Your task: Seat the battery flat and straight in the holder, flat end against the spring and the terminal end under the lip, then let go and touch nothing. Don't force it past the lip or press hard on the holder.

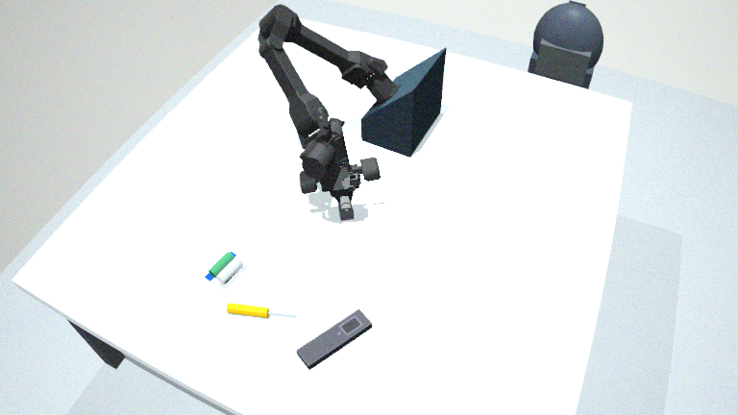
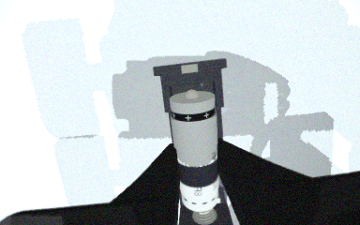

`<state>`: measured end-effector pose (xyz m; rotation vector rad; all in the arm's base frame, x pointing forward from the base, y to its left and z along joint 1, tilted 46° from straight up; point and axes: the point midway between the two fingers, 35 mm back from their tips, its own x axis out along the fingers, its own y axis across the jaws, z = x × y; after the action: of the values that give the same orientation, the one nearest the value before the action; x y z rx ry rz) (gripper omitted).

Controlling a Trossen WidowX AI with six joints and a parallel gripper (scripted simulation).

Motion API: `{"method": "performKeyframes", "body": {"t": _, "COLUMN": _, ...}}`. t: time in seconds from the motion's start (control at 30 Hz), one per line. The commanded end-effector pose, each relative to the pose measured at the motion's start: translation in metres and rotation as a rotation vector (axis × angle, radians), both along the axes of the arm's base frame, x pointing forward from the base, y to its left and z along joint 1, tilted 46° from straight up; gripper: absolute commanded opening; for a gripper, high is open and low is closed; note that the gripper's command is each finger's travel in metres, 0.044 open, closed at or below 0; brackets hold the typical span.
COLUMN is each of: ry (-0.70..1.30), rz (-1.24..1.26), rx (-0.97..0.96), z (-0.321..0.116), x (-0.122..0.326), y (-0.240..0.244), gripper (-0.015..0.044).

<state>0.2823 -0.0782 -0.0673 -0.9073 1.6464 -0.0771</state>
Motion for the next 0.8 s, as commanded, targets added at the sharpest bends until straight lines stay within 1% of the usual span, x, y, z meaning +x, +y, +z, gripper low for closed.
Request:
{"method": "performKeyframes", "body": {"t": 0.0, "ry": 0.041, "rz": -0.020, "rx": -0.022, "z": -0.0021, "x": -0.0055, "y": -0.0028, "gripper": 0.0075}}
{"method": "performKeyframes", "body": {"t": 0.77, "ry": 0.114, "rz": -0.079, "rx": -0.068, "z": -0.0007, "x": 0.0006, "y": -0.0037, "gripper": 0.0075}}
